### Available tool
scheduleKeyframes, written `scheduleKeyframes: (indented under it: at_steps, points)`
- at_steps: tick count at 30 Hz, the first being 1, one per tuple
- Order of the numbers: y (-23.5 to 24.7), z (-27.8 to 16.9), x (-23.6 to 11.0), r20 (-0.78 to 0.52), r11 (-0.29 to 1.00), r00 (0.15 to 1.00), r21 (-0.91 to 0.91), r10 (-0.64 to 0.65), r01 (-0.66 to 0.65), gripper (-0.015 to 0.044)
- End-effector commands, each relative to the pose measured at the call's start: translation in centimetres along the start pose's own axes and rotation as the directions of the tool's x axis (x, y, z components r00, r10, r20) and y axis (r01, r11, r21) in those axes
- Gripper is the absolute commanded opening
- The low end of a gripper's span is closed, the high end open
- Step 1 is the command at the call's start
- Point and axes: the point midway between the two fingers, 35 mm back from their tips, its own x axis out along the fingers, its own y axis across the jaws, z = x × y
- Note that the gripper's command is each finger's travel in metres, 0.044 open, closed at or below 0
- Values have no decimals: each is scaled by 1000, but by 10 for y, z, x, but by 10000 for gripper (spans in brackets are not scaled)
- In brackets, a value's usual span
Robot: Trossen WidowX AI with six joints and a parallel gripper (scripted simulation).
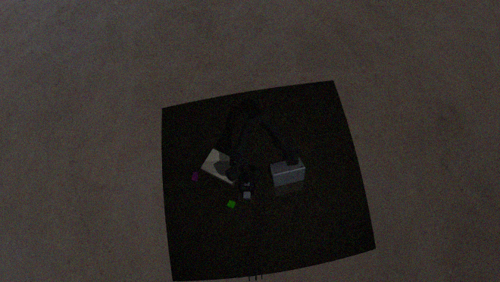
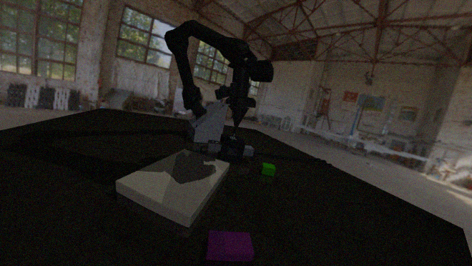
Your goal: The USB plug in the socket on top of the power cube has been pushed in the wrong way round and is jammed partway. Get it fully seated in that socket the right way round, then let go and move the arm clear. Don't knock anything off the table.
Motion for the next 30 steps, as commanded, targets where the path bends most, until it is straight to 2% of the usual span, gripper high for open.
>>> scheduleKeyframes:
  at_steps: [1, 30]
  points:
    - [-1, 0, 0, -6, 1000, 1000, -2, -2, 2, 0]
    - [-1, 0, 4, -6, 1000, 1000, -2, -2, 2, 0]
